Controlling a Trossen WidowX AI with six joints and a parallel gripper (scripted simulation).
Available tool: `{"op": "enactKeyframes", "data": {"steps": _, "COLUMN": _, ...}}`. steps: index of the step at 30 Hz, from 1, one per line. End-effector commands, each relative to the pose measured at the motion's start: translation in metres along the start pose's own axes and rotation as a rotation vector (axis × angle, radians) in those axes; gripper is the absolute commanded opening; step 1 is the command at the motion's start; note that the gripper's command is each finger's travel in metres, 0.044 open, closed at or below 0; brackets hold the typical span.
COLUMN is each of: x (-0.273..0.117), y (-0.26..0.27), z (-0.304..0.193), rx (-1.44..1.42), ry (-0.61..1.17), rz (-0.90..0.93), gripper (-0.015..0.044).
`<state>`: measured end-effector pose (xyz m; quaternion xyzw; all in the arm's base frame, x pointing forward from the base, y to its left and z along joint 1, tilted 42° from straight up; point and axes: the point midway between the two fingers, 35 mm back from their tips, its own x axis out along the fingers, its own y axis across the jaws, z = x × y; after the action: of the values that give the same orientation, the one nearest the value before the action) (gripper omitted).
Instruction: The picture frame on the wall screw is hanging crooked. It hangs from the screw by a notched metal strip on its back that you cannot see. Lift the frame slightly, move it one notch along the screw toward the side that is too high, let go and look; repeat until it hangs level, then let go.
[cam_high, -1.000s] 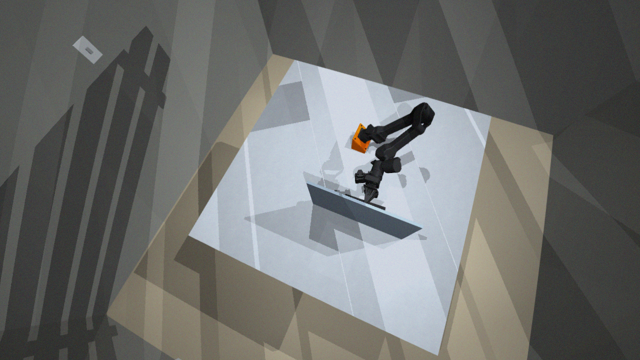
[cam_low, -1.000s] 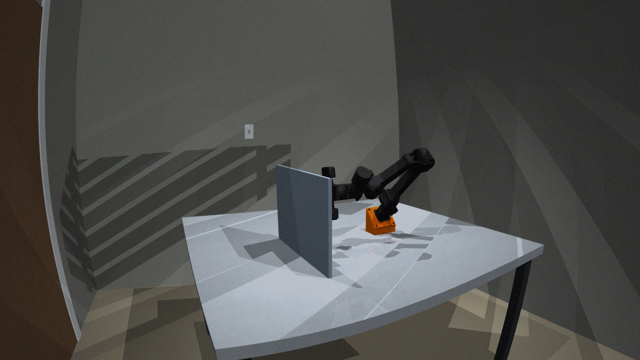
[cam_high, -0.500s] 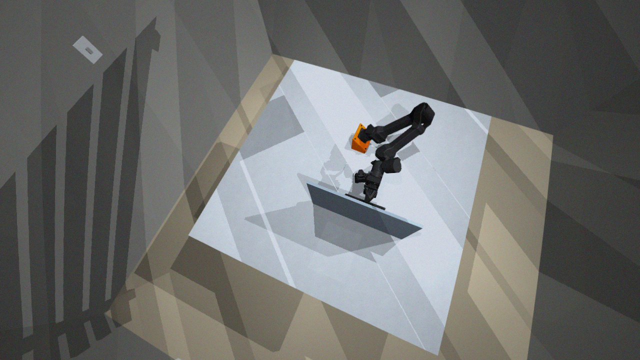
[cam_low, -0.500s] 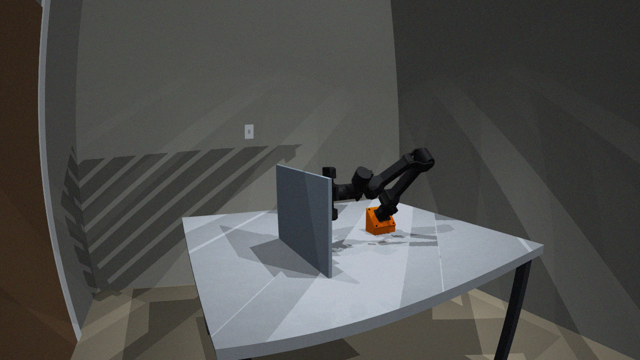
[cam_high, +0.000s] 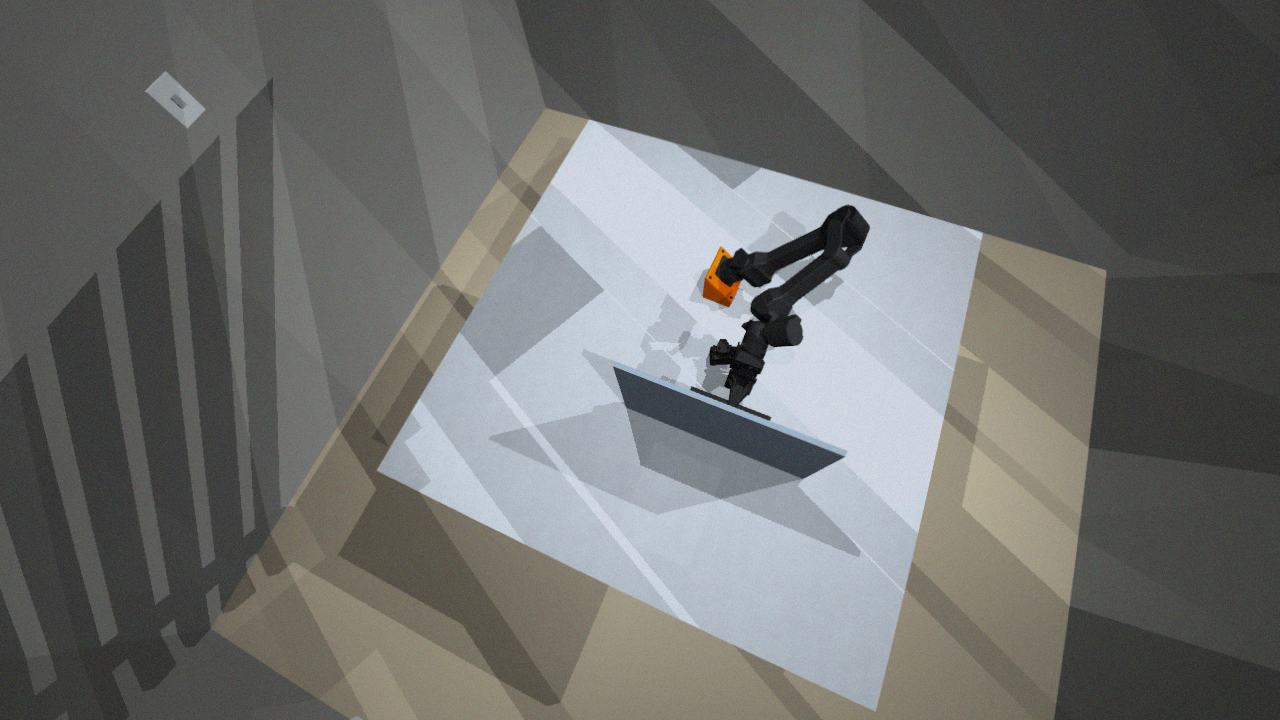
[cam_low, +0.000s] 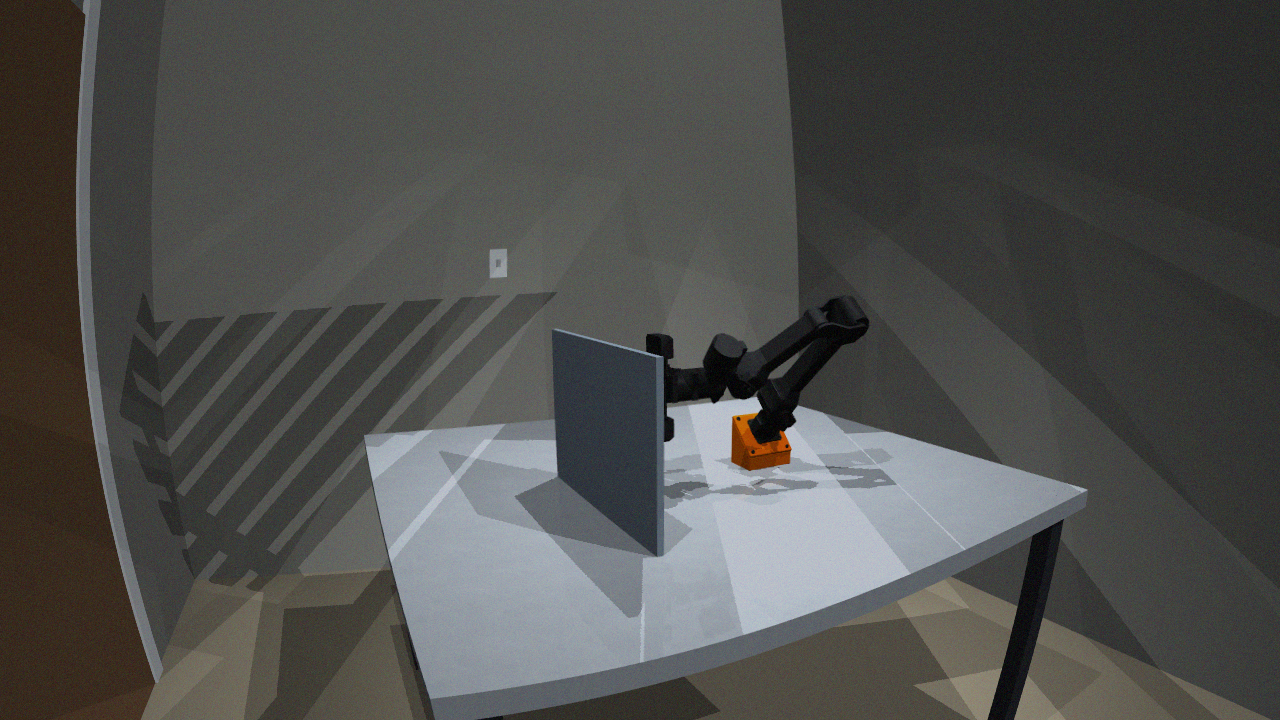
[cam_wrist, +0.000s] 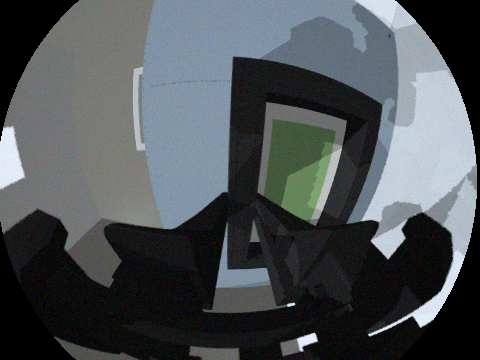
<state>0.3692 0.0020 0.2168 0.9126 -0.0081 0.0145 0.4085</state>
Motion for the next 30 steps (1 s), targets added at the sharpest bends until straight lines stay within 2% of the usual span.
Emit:
{"op": "enactKeyframes", "data": {"steps": 1, "x": 0.0, "y": 0.0, "z": 0.0, "rx": 0.004, "ry": 0.0, "rz": 0.0, "gripper": 0.0105}}
{"op": "enactKeyframes", "data": {"steps": 7, "x": 0.0, "y": 0.0, "z": 0.0, "rx": 0.004, "ry": 0.0, "rz": 0.0, "gripper": 0.026}}
{"op": "enactKeyframes", "data": {"steps": 12, "x": -0.005, "y": 0.001, "z": -0.001, "rx": 0.017, "ry": 0.0, "rz": 0.0, "gripper": 0.026}}
{"op": "enactKeyframes", "data": {"steps": 25, "x": -0.097, "y": -0.001, "z": -0.001, "rx": 0.262, "ry": -0.001, "rz": 0.006, "gripper": 0.026}}
{"op": "enactKeyframes", "data": {"steps": 30, "x": -0.096, "y": 0.002, "z": -0.003, "rx": 0.255, "ry": 0.01, "rz": 0.01, "gripper": 0.026}}
